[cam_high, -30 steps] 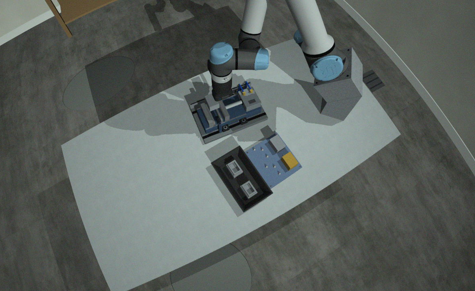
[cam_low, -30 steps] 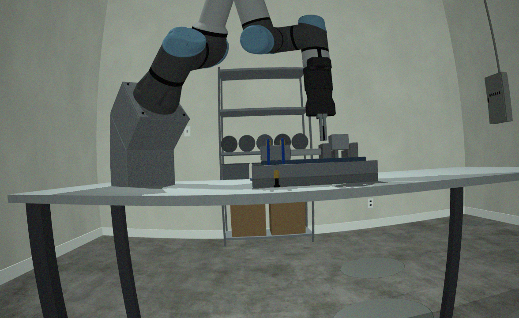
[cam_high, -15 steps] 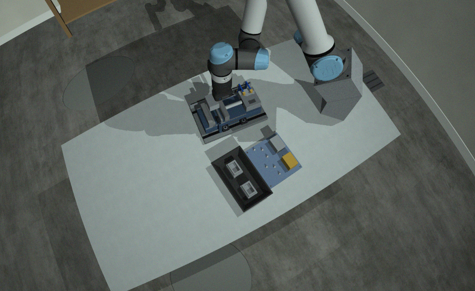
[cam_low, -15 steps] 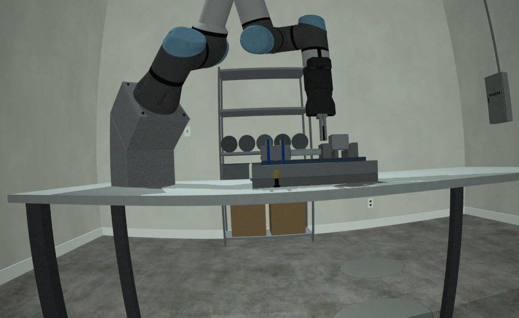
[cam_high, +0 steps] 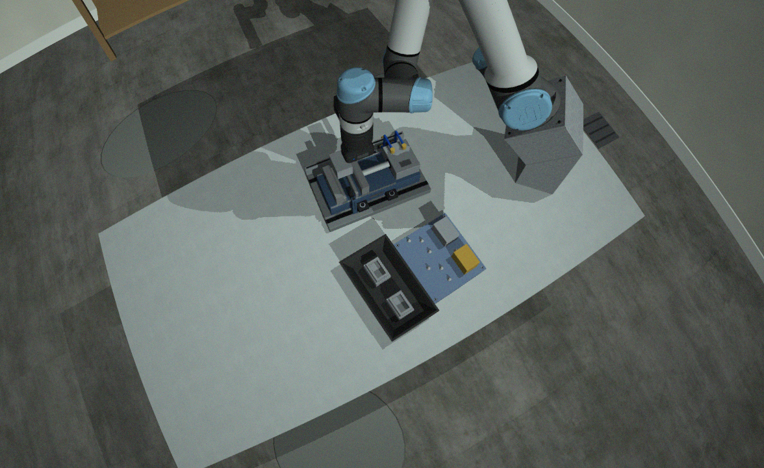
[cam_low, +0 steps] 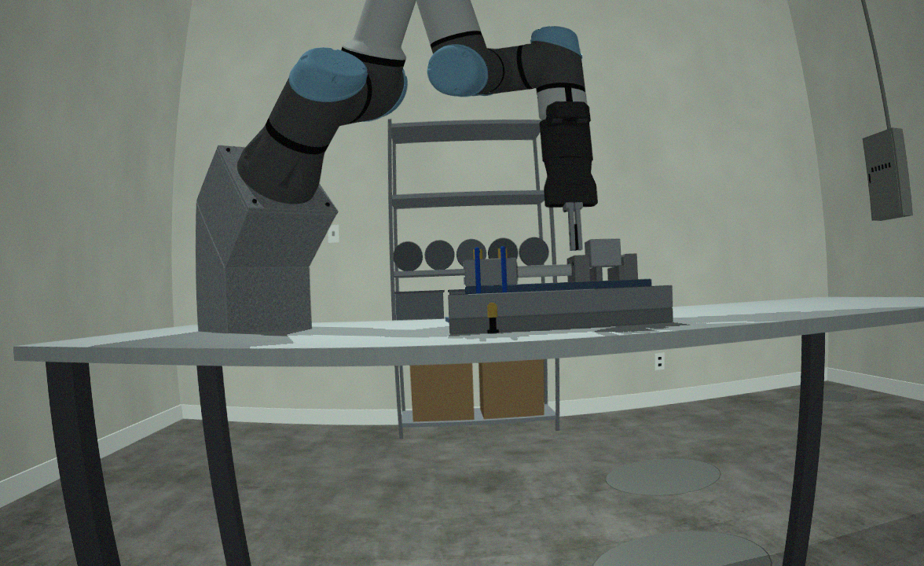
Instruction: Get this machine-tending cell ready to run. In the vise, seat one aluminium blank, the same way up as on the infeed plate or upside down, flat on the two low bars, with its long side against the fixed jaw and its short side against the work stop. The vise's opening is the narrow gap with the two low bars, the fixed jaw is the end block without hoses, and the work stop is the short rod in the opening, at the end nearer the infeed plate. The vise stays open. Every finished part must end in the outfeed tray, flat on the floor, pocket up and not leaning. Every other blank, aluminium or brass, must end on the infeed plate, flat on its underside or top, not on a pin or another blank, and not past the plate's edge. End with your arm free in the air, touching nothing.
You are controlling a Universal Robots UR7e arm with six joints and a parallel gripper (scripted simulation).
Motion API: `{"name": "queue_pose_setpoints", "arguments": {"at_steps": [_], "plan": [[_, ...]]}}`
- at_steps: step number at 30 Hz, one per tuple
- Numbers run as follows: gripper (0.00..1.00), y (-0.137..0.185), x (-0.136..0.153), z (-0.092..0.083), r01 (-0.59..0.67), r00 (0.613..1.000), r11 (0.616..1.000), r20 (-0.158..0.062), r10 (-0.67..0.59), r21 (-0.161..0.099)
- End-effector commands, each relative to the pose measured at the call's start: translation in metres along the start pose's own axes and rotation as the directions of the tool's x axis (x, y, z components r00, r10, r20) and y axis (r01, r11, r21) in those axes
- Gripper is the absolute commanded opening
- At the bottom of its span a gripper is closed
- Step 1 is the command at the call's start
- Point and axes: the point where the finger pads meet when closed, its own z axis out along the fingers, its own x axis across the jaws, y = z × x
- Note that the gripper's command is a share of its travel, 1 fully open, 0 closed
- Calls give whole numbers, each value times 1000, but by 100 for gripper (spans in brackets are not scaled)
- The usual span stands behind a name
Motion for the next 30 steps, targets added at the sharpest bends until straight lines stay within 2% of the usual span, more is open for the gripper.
{"name": "queue_pose_setpoints", "arguments": {"at_steps": [1,30], "plan": [[0,0,0,0,0,1000,1000,1,0,0],[0,0,-3,0,0,1000,1000,1,0,0]]}}
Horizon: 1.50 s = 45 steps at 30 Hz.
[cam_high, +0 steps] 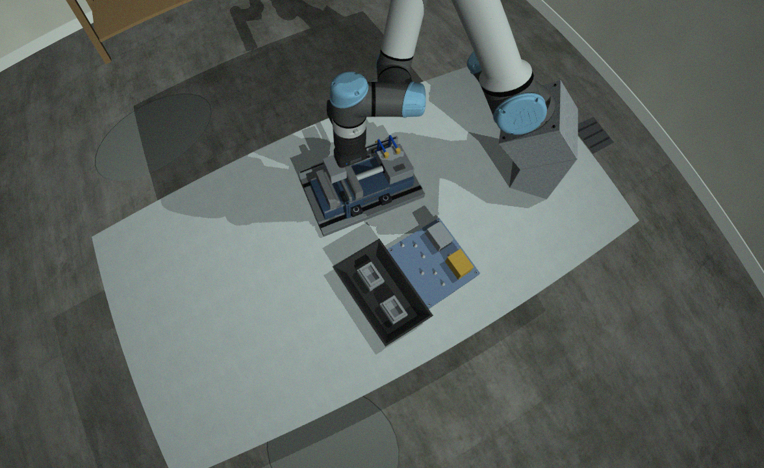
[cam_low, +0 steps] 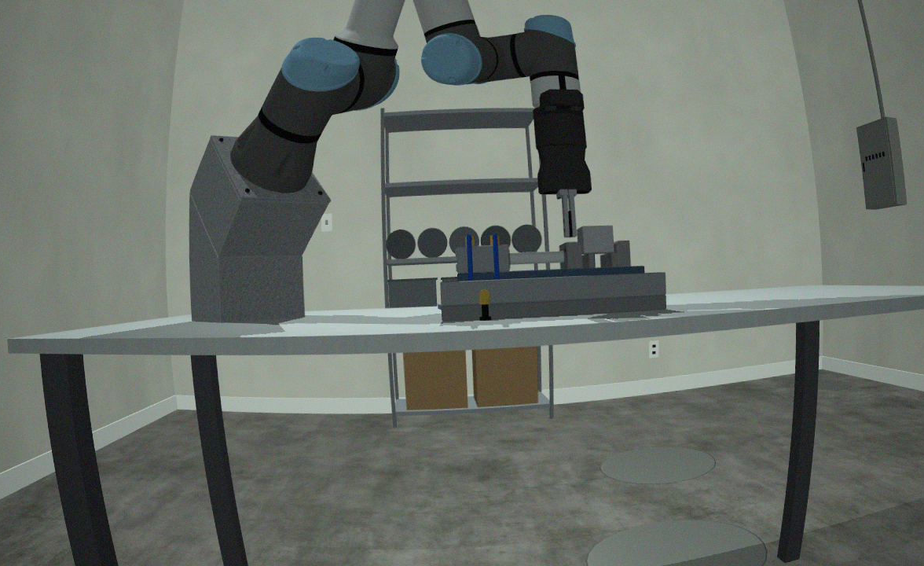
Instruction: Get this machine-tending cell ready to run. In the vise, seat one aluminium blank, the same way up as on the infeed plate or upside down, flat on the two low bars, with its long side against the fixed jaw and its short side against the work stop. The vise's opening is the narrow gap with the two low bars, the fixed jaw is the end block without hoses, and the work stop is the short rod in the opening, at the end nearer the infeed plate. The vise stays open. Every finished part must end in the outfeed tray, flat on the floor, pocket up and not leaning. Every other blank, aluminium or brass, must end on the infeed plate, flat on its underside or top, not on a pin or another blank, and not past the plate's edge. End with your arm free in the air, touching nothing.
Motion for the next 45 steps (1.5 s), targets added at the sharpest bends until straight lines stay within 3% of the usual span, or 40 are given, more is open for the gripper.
{"name": "queue_pose_setpoints", "arguments": {"at_steps": [1,45], "plan": [[0,0,-1,0,0,1000,1000,1,0,0],[0,0,-12,0,0,1000,1000,1,0,0]]}}
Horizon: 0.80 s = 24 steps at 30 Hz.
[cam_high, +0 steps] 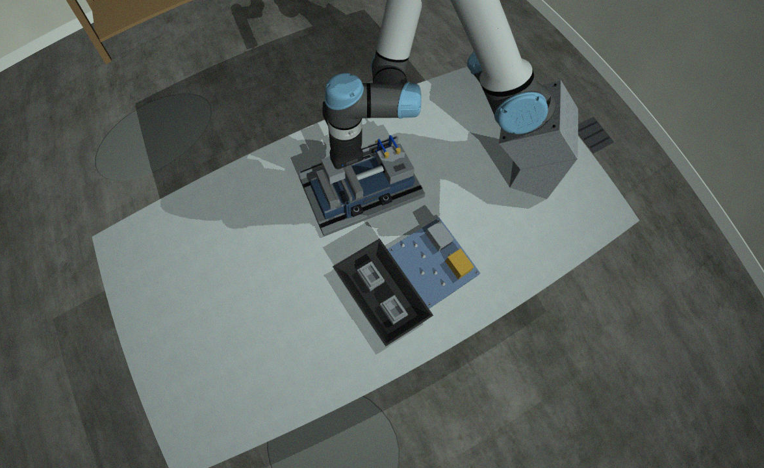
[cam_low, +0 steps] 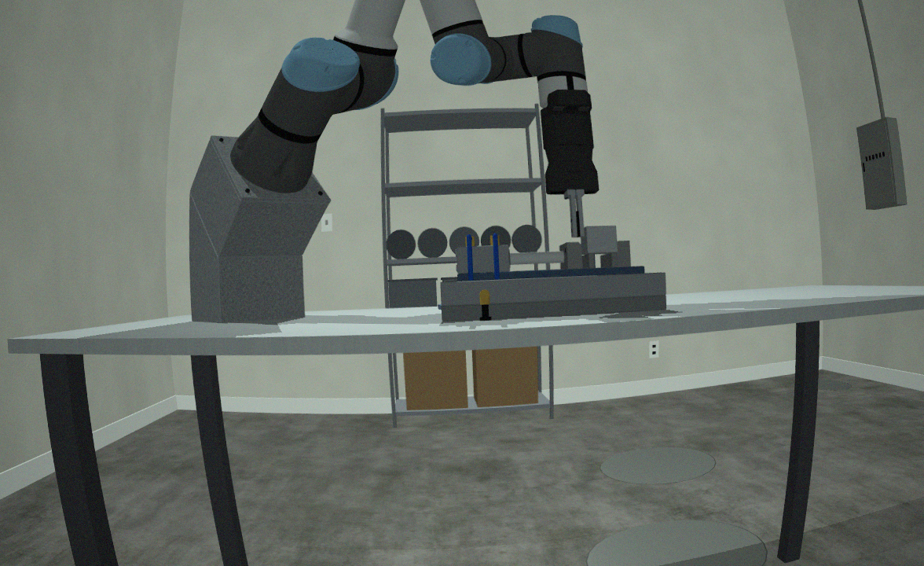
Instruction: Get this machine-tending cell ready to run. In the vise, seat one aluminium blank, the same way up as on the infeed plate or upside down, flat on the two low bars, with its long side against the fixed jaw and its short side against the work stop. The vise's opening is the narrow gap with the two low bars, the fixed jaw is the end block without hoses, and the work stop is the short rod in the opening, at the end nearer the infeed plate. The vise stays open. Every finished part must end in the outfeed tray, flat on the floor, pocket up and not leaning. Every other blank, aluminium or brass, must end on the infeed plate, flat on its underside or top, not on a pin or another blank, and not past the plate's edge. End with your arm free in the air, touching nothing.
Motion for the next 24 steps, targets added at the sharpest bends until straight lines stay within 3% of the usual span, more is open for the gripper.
{"name": "queue_pose_setpoints", "arguments": {"at_steps": [1,24], "plan": [[0,0,-2,0,0,1000,1000,2,0,0],[0,0,-5,0,0,1000,1000,2,0,0]]}}
